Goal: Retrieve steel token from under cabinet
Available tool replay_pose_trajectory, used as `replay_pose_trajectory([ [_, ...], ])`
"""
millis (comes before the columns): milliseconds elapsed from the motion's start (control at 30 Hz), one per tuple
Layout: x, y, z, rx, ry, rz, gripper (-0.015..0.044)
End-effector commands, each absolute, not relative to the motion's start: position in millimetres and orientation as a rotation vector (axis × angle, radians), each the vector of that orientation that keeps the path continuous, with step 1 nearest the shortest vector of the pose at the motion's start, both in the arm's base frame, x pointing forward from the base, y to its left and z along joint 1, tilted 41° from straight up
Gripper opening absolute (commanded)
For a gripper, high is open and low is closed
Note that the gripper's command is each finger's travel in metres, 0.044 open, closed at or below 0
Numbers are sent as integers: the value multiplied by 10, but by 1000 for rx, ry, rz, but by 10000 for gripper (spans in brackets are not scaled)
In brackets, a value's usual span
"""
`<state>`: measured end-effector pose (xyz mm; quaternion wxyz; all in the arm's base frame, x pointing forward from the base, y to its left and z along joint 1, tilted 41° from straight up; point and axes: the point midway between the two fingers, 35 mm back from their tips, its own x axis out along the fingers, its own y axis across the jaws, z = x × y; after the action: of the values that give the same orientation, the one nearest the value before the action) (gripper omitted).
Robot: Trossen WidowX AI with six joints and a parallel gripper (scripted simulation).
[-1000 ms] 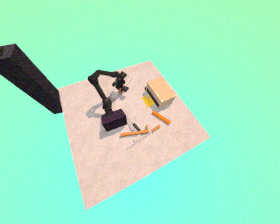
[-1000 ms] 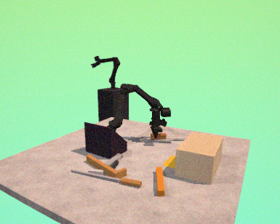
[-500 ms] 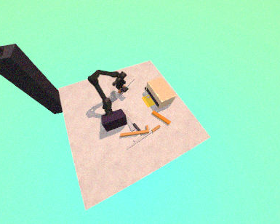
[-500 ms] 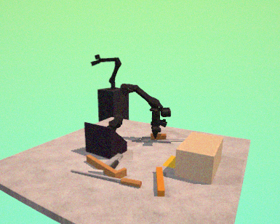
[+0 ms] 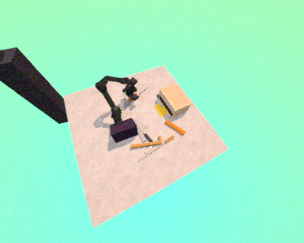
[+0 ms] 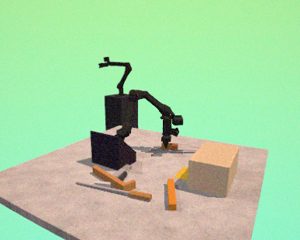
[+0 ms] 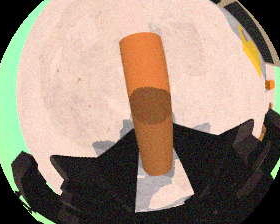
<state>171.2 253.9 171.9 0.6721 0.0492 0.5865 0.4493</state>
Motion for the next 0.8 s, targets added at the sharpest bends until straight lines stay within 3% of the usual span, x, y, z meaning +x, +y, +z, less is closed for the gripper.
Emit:
replay_pose_trajectory([
  [0,1727,2543,1738,138,1331,989,0],
  [767,1728,2543,1738,275,1419,868,0],
])
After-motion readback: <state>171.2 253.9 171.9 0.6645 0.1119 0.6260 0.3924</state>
